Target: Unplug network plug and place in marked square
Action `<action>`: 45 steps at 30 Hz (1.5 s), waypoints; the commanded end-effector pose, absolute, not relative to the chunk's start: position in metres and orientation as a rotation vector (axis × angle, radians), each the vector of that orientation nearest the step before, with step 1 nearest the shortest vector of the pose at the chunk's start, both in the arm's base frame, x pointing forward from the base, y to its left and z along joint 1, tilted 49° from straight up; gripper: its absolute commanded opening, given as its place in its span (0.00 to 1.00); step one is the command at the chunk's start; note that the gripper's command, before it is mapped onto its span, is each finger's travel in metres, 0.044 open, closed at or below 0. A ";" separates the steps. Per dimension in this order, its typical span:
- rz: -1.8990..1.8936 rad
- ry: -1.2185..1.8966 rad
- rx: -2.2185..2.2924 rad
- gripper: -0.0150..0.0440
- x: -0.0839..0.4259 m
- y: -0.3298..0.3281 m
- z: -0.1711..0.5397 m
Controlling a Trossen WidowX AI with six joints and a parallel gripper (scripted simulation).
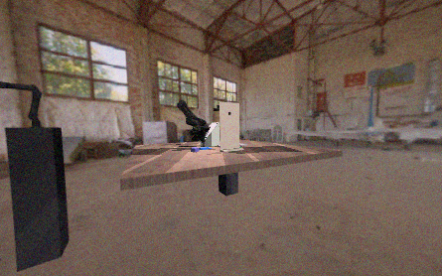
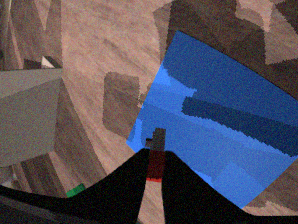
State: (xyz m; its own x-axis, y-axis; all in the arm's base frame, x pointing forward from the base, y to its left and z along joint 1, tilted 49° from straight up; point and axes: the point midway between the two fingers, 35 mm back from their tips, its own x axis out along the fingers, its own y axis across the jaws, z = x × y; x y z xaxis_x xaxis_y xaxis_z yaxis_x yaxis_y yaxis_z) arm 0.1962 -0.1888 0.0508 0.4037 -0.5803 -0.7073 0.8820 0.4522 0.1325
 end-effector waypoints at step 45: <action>-0.984 0.637 0.541 0.43 0.187 -0.212 0.029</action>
